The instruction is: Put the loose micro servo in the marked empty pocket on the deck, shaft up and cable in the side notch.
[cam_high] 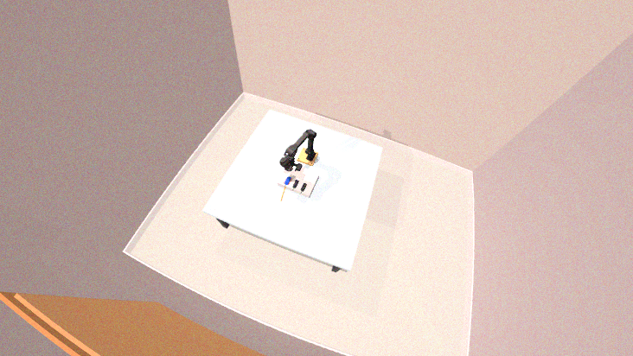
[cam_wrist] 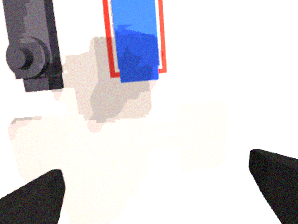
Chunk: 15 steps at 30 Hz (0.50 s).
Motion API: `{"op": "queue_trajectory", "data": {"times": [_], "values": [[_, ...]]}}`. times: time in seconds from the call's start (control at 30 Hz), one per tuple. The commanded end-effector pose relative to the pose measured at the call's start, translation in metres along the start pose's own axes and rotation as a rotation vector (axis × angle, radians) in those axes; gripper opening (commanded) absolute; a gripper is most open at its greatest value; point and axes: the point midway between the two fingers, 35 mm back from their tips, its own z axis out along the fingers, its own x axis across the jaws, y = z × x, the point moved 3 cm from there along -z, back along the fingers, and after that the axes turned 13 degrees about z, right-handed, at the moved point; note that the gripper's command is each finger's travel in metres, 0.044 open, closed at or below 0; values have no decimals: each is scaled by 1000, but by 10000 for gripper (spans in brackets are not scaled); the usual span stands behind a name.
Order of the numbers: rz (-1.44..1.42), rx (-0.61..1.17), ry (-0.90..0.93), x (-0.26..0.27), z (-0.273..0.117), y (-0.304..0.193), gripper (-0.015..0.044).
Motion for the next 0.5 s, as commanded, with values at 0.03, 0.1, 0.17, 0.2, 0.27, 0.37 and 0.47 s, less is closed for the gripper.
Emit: {"op": "queue_trajectory", "data": {"times": [0.03,0.1,0.17,0.2,0.27,0.37,0.47], "values": [[-4,-3,2,-4,-13,-29,440],[-4,-3,2,-4,-13,-29,440],[-4,-3,2,-4,-15,-28,440],[-4,-3,2,-4,-18,-28,440],[-4,-5,2,-4,-26,-26,440],[-4,-8,2,-4,-45,-23,440],[-4,-10,2,-4,-56,-23,440]]}}
